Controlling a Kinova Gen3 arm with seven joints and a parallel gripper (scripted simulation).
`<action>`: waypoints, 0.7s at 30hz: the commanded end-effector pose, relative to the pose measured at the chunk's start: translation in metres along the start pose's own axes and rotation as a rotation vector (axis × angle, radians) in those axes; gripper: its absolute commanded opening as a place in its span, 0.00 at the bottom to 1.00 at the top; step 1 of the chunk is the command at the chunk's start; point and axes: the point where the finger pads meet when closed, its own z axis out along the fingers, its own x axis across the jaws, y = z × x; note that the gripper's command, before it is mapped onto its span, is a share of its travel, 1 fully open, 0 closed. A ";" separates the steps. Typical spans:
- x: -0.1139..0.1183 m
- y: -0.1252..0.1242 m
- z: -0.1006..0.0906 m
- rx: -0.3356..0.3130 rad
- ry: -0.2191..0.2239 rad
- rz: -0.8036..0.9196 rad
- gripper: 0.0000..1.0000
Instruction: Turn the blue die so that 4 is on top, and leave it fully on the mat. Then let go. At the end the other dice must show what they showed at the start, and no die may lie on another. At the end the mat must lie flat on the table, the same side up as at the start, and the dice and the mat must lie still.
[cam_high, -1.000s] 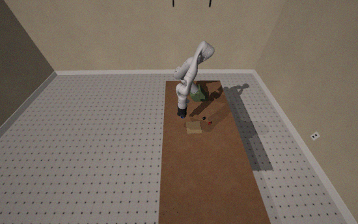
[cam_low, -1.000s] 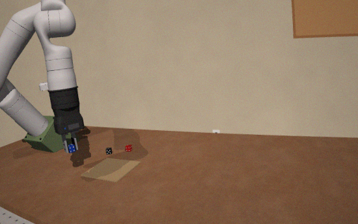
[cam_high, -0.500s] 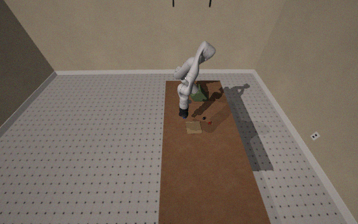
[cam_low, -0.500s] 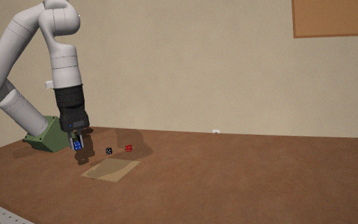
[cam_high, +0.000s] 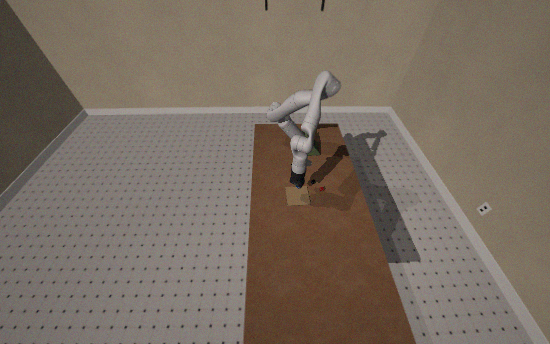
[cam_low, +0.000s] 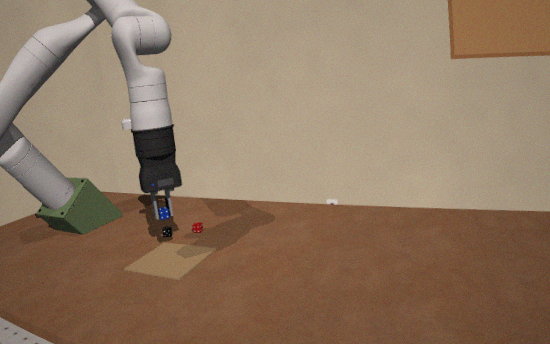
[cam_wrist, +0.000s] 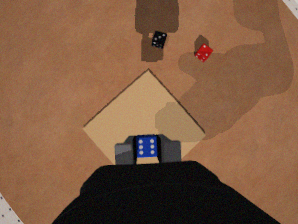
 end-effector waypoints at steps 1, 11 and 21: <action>0.001 0.000 0.001 -0.007 -0.006 -0.006 0.40; 0.001 -0.001 0.002 -0.056 -0.007 -0.006 0.40; 0.001 -0.002 0.003 -0.236 -0.006 -0.007 0.40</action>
